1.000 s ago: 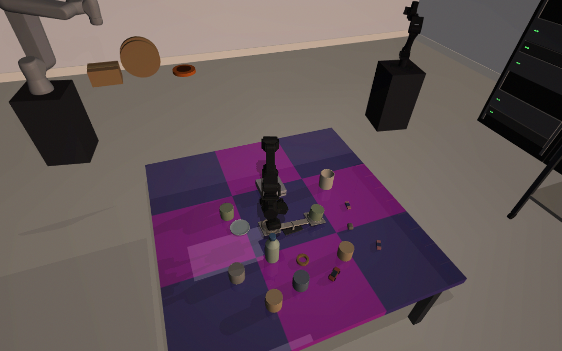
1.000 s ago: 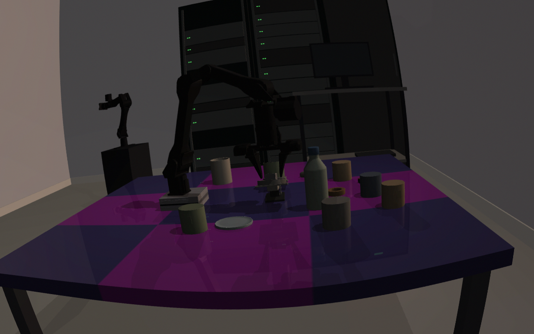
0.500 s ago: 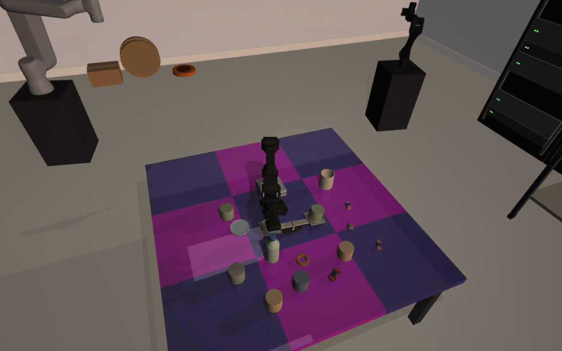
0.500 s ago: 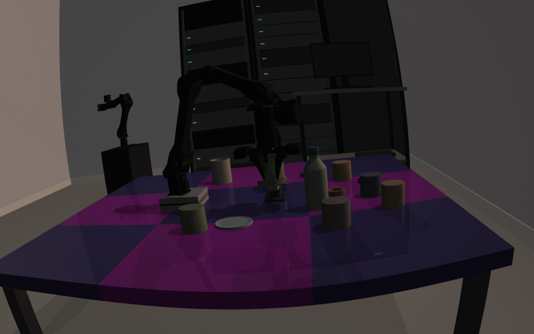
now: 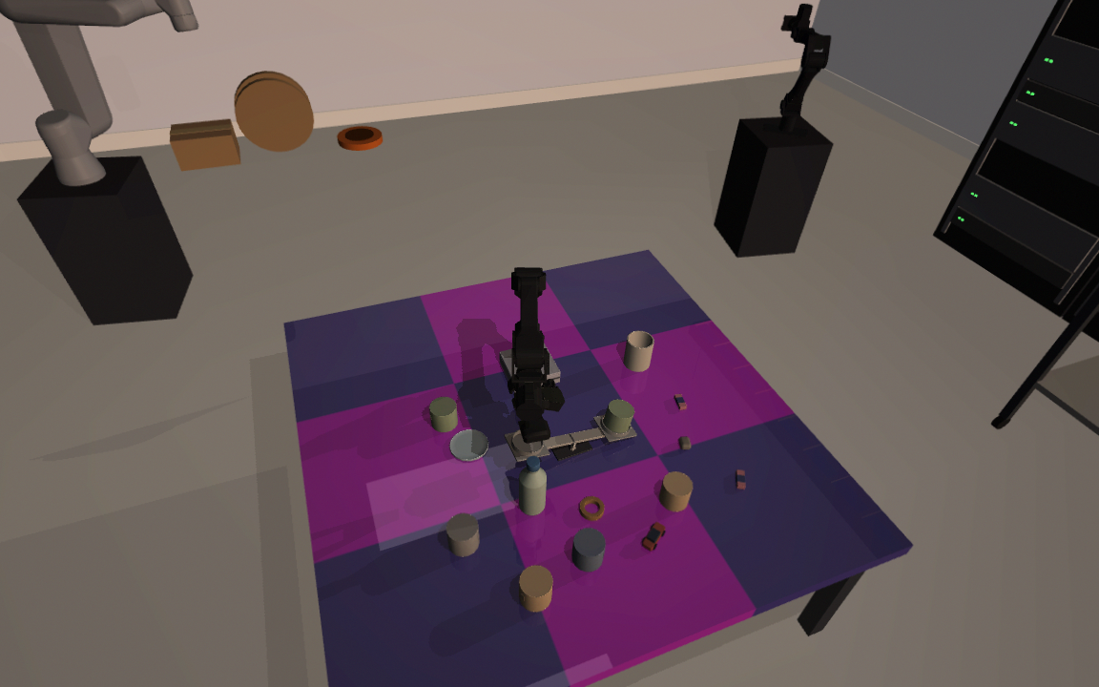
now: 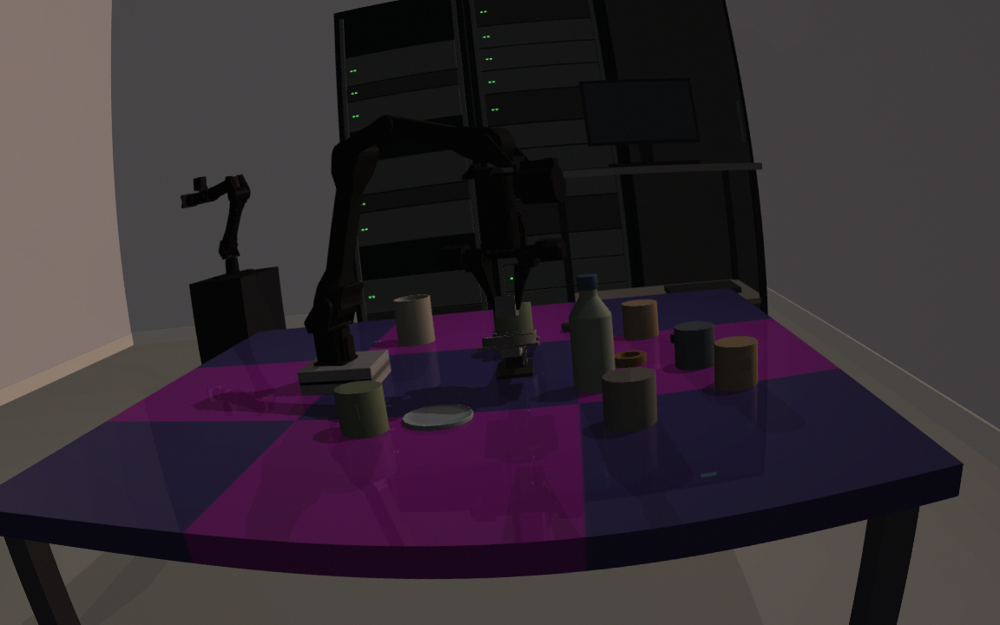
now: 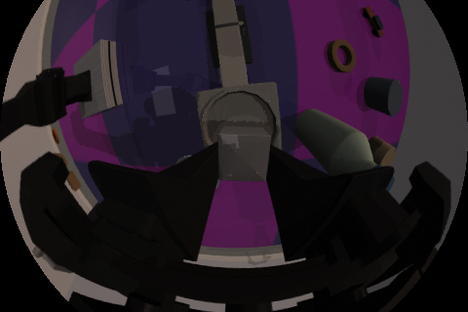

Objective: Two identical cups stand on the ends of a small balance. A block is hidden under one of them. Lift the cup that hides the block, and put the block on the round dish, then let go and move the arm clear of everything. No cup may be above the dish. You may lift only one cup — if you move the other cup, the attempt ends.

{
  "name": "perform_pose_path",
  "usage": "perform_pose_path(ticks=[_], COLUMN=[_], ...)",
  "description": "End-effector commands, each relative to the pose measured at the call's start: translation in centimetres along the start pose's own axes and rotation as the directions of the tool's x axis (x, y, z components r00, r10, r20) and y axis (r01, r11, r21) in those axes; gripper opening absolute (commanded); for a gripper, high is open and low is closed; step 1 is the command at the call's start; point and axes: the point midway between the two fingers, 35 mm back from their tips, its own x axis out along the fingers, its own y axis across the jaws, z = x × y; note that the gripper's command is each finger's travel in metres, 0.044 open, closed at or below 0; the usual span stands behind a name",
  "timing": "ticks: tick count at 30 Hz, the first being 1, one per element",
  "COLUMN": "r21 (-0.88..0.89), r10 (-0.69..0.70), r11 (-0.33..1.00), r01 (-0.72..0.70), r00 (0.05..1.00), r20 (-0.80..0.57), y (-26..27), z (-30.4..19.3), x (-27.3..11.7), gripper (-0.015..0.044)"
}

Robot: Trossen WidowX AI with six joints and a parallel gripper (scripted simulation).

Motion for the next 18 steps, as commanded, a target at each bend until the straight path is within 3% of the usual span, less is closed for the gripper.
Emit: perform_pose_path(ticks=[1,8,18], r21=[-0.005,-0.005,-0.005], r10=[-0.012,-0.012,-0.011], r11=[1.000,1.000,1.000], r01=[0.012,0.012,0.011], r00=[1.000,1.000,1.000], r20=[0.001,0.001,-0.002], y=[0.0,0.4,0.9], z=[0.0,0.1,-2.2], x=[-2.0,-5.0,-3.6], gripper=[0.0000,0.0000,0.0000])
